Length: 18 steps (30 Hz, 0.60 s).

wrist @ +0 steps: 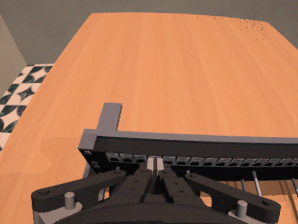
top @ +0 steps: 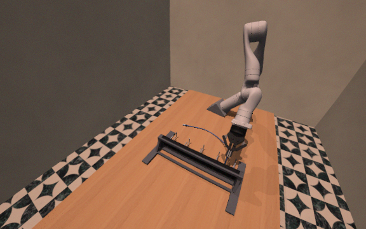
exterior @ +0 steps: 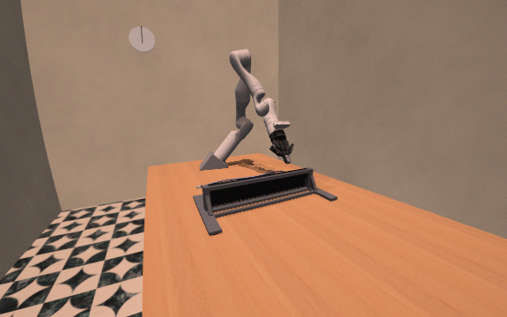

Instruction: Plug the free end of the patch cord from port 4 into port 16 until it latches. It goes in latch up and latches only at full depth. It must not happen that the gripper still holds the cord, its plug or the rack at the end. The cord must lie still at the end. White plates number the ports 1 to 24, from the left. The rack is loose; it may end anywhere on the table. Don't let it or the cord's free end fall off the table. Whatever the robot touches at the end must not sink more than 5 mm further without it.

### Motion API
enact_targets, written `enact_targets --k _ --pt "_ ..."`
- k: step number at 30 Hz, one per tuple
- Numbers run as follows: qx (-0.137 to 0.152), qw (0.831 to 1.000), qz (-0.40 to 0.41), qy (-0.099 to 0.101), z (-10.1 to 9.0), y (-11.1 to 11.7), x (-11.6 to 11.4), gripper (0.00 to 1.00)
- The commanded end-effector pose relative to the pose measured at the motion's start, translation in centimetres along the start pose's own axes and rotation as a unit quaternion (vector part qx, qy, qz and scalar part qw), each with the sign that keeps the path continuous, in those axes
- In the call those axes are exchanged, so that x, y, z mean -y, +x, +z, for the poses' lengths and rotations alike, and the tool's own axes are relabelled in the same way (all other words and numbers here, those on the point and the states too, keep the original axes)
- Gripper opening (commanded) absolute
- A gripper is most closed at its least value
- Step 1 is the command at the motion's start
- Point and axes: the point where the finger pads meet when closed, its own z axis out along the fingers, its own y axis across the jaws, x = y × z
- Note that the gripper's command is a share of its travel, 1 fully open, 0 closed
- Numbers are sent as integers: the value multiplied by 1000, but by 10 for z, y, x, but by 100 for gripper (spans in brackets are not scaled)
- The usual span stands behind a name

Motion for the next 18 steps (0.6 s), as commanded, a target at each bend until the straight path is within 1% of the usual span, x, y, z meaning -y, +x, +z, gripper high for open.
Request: enact_targets --k 1,18 --pt "-1 1000 -3 -1 1 1 -1 0" --pt "1 1000 -1 1 2 0 0 0"
